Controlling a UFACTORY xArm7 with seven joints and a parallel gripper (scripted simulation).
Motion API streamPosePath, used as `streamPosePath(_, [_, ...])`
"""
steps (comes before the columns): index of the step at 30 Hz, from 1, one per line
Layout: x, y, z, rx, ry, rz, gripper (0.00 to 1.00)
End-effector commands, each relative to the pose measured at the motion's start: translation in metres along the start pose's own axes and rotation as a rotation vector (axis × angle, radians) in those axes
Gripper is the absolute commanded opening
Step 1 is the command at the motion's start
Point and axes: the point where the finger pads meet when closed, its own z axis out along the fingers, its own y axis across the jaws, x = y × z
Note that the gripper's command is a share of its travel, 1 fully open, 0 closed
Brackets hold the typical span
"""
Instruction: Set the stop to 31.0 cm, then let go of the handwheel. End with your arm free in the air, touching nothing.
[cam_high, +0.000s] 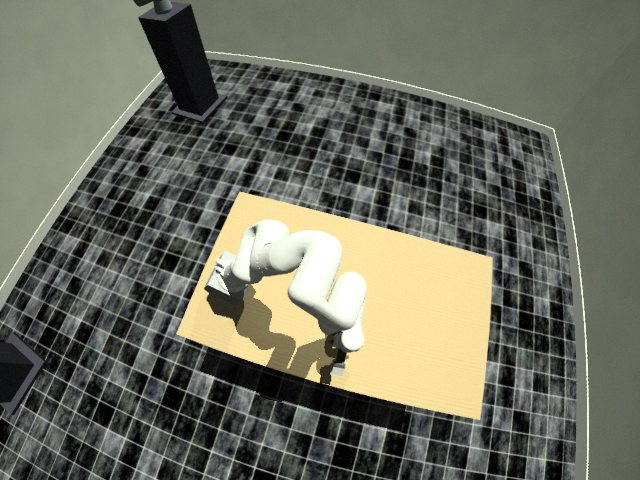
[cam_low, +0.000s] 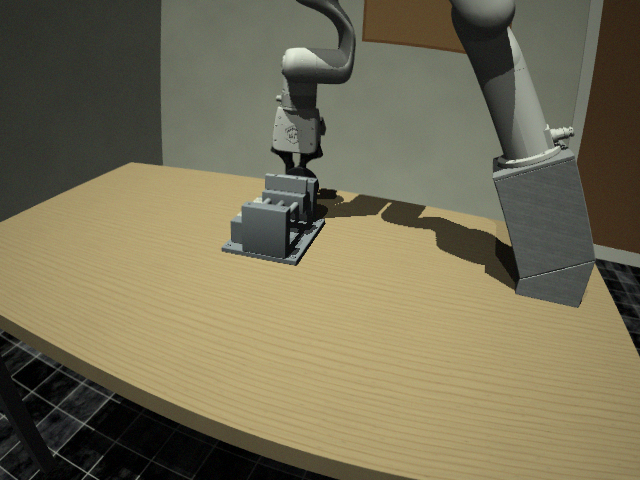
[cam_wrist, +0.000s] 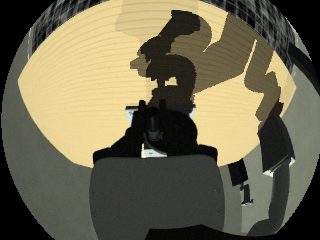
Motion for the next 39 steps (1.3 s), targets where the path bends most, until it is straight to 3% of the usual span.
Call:
streamPosePath(1, [0.0, 0.005, -0.007, -0.006, 0.002, 0.001, 0.06])
streamPosePath(14, [0.0, 0.029, -0.015, -0.006, 0.002, 0.001, 0.06])
streamPosePath(39, [0.0, 0.053, 0.013, -0.006, 0.002, 0.001, 0.06])
